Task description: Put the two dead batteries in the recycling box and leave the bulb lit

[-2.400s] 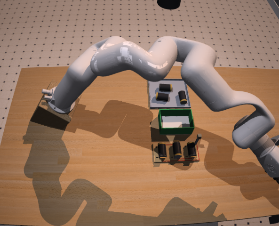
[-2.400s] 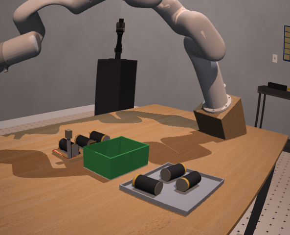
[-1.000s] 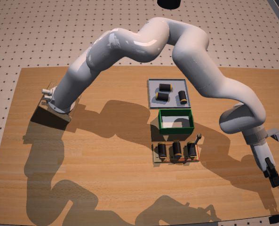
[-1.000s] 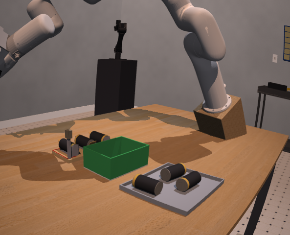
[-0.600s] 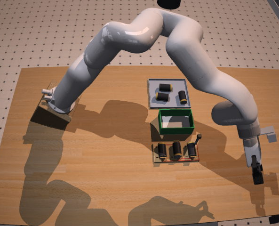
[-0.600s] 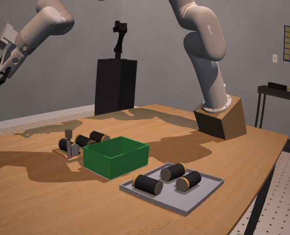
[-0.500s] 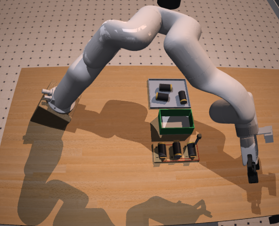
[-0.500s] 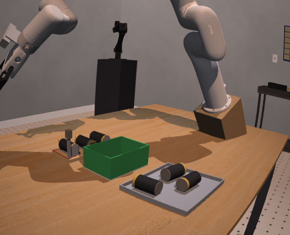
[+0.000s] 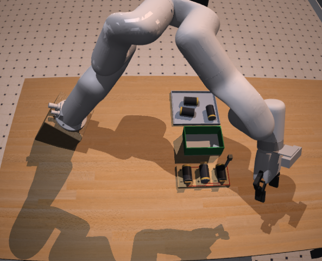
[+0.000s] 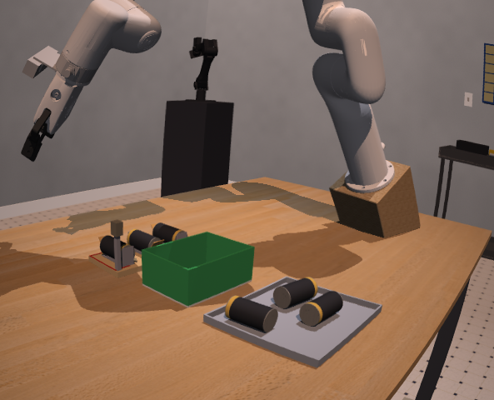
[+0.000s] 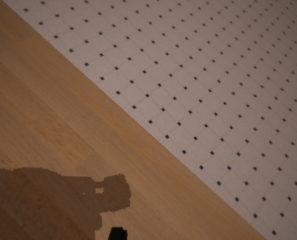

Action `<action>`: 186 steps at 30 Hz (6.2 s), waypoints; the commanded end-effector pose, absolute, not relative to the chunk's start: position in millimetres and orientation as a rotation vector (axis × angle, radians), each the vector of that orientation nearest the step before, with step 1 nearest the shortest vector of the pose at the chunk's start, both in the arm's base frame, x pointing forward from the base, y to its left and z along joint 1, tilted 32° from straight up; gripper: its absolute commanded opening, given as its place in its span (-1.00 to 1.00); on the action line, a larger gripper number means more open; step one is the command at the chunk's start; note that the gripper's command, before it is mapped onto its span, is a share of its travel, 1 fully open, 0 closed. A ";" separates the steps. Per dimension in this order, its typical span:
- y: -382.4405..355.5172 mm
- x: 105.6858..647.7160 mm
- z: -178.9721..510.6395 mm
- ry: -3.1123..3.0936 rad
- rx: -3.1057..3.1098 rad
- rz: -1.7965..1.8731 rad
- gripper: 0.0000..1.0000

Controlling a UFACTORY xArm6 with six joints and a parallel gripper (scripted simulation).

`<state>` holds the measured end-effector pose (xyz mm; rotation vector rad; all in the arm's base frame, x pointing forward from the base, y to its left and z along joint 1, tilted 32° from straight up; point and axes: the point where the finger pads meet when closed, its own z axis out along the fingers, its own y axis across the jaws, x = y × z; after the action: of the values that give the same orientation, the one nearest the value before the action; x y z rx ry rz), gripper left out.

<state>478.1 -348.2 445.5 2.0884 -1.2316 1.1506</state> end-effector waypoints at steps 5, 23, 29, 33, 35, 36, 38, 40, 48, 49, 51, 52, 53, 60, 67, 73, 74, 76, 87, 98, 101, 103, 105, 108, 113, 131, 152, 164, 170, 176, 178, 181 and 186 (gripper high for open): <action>-317.4 452.6 412.7 -1.510 2.175 1.117 1.00; -248.9 410.9 343.8 -2.089 2.238 0.966 1.00; -222.9 397.8 321.9 -2.296 2.233 0.888 1.00; -209.8 391.5 311.5 -2.400 2.224 0.844 1.00; -207.4 390.4 309.6 -2.419 2.221 0.835 1.00; -206.9 390.1 309.2 -2.423 2.221 0.834 1.00; -206.7 390.0 309.0 -2.425 2.221 0.833 1.00; -206.7 390.0 309.0 -2.425 2.221 0.833 1.00; -206.7 390.0 309.0 -2.425 2.221 0.833 1.00; -206.7 390.0 309.0 -2.425 2.221 0.833 1.00; -206.7 390.0 309.0 -2.425 2.221 0.833 1.00; -206.7 390.4 309.3 -2.425 2.221 0.833 0.01; -207.3 392.5 310.6 -2.425 2.221 0.833 0.01; -216.9 430.8 334.9 -2.425 2.221 0.832 0.01; -220.3 444.2 343.5 -2.425 2.221 0.832 0.01; -220.3 444.2 343.5 -2.425 2.221 0.832 0.01; -220.3 444.2 343.5 -2.425 2.221 0.832 0.01; -220.3 444.2 343.5 -2.425 2.221 0.832 0.01; -220.4 444.6 342.8 -2.425 2.221 0.832 0.01; -233.0 478.7 284.1 -2.425 2.221 0.832 0.01; -233.0 478.7 284.1 -2.425 2.221 0.832 0.01; -233.0 478.7 284.1 -2.425 2.221 0.832 0.01; -233.0 478.7 284.1 -2.425 2.221 0.832 0.01; -233.1 478.7 284.1 -2.425 2.221 0.832 0.01; -233.4 479.4 284.6 -2.425 2.221 0.832 0.01; -234.0 481.1 282.7 -2.425 2.221 0.832 0.01; -241.0 500.0 250.1 -2.425 2.221 0.832 0.01; -241.8 502.0 246.6 -2.425 2.221 0.832 0.01; -241.8 502.0 246.6 -2.425 2.221 0.832 -0.44; -241.8 502.0 246.6 -2.425 2.221 0.832 -0.44; -241.8 502.0 246.6 -2.425 2.221 0.832 -0.44; -241.8 502.0 246.6 -2.425 2.221 0.832 -0.44; -241.8 502.0 246.6 -2.425 2.221 0.832 -0.44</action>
<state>501.4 -241.5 244.7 2.2209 -2.4252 0.8261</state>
